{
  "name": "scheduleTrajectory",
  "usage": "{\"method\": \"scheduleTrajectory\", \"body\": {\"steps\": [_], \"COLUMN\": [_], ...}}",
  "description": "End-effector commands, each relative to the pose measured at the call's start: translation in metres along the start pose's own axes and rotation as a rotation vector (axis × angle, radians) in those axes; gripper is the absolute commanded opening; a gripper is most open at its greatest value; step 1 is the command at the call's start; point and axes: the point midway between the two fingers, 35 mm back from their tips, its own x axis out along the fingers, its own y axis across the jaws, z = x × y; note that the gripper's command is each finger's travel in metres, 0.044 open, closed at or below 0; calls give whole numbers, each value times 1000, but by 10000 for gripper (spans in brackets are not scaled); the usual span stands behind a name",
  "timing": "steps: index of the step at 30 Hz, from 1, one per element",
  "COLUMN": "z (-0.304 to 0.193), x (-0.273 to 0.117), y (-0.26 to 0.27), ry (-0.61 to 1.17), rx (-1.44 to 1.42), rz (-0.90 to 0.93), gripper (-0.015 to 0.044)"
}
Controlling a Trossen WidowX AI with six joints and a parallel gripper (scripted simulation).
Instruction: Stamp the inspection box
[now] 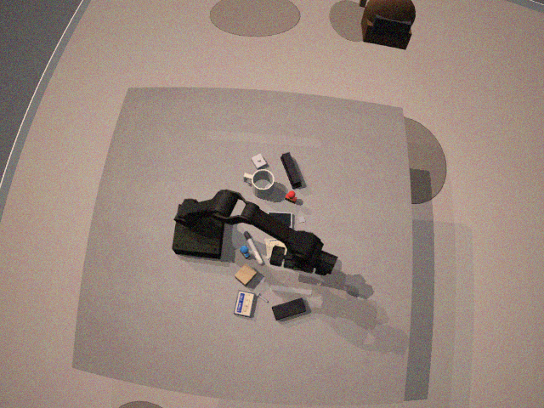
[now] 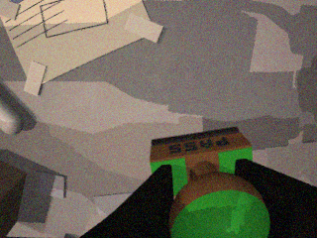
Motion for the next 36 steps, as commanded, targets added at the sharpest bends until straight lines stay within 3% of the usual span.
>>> {"method": "scheduleTrajectory", "body": {"steps": [1,36], "z": [-2,-2], "x": [8,65], "y": [-1,1], "ry": [4,4], "rx": [-3,-3], "rz": [2,2], "gripper": [0,0]}}
